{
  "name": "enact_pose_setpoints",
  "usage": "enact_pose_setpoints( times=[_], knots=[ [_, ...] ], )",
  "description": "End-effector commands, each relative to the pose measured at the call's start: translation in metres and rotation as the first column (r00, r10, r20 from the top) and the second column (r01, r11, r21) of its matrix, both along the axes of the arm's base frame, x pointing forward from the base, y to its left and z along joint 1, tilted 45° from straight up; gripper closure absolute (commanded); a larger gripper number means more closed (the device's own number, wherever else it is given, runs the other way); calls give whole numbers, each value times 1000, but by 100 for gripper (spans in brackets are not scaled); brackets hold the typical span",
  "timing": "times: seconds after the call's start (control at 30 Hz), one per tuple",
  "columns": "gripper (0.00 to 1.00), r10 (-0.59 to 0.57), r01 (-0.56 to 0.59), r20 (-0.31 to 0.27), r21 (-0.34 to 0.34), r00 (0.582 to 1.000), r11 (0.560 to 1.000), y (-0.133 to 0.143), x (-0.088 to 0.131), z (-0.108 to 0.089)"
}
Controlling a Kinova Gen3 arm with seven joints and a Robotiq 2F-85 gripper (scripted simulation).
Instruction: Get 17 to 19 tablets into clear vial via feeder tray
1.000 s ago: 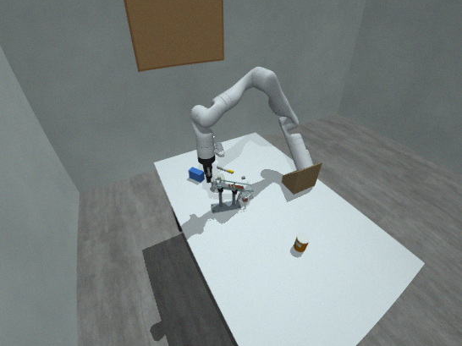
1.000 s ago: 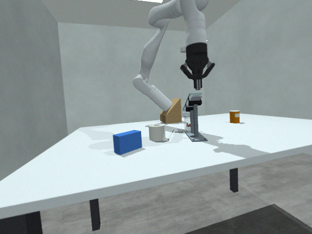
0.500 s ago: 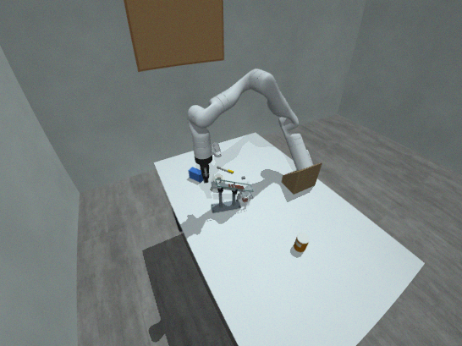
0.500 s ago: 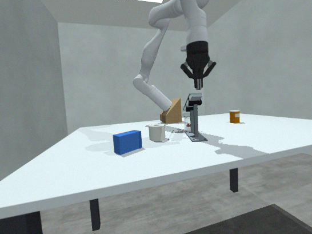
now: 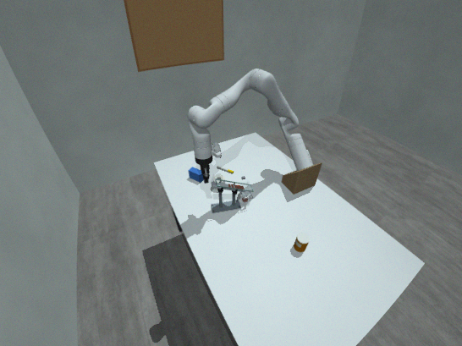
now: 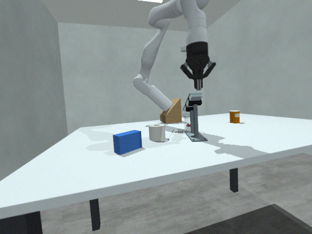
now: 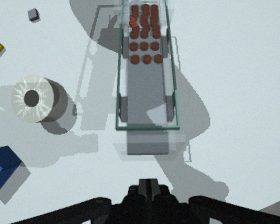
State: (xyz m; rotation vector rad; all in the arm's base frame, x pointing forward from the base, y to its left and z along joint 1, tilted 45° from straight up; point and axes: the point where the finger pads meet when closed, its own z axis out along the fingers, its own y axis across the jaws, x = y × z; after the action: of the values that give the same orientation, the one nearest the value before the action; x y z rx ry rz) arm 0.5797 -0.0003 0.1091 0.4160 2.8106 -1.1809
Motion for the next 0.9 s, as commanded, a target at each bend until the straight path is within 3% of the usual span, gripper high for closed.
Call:
enact_pose_setpoints(
  times=[0.0, 0.33, 0.63, 0.87],
  knots=[
    [100, 1, -1, -1, 0, 1000, 1000, 1, -8, -3],
    [100, 1, -1, -1, 0, 1000, 1000, -1, -31, -13],
    [100, 1, -1, -1, 0, 1000, 1000, 1, -5, -1],
    [100, 1, -1, -1, 0, 1000, 1000, 2, 2, 2]
  ],
)
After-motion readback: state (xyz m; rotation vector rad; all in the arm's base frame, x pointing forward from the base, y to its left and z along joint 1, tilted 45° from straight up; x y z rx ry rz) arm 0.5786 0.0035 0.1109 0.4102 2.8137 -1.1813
